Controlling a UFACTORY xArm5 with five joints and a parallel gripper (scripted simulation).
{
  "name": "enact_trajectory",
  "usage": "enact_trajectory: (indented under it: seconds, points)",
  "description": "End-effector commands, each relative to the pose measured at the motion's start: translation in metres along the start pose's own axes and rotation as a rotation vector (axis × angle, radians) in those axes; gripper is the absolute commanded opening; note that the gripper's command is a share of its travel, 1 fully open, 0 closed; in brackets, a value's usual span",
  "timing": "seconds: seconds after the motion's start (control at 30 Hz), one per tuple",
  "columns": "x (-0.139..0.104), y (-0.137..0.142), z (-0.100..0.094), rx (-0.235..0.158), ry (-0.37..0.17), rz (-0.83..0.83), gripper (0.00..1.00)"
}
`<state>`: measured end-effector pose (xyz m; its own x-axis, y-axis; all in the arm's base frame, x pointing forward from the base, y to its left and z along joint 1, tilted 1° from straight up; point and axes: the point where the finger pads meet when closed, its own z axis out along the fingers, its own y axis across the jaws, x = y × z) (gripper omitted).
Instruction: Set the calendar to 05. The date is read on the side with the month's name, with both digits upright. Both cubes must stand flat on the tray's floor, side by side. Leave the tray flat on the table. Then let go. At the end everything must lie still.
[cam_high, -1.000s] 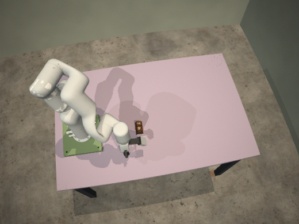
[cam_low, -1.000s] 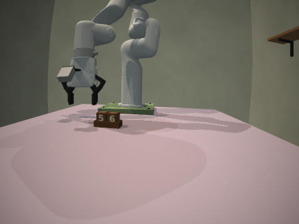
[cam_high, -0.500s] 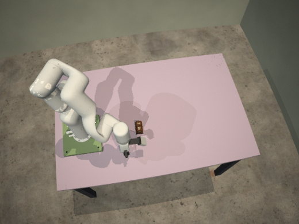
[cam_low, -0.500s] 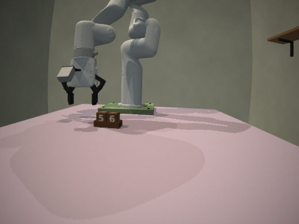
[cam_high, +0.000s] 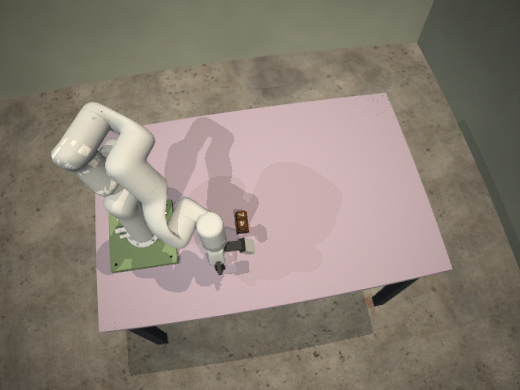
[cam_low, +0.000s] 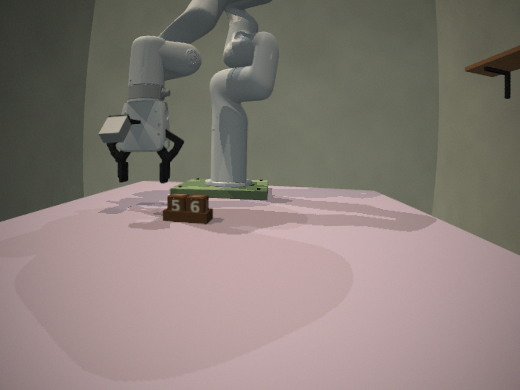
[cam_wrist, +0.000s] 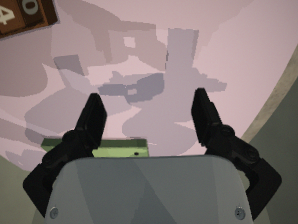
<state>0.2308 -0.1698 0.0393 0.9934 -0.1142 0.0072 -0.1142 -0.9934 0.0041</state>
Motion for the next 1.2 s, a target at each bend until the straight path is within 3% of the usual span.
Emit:
enact_trajectory:
  seconds: [0.0,0.83,1.17]
  points:
    - [0.001,0.001,-0.001,-0.001,0.002,0.000,1.00]
    - [0.001,0.001,-0.002,-0.001,0.002,0.000,1.00]
    - [0.001,0.000,-0.030,-0.001,0.003,0.000,1.00]
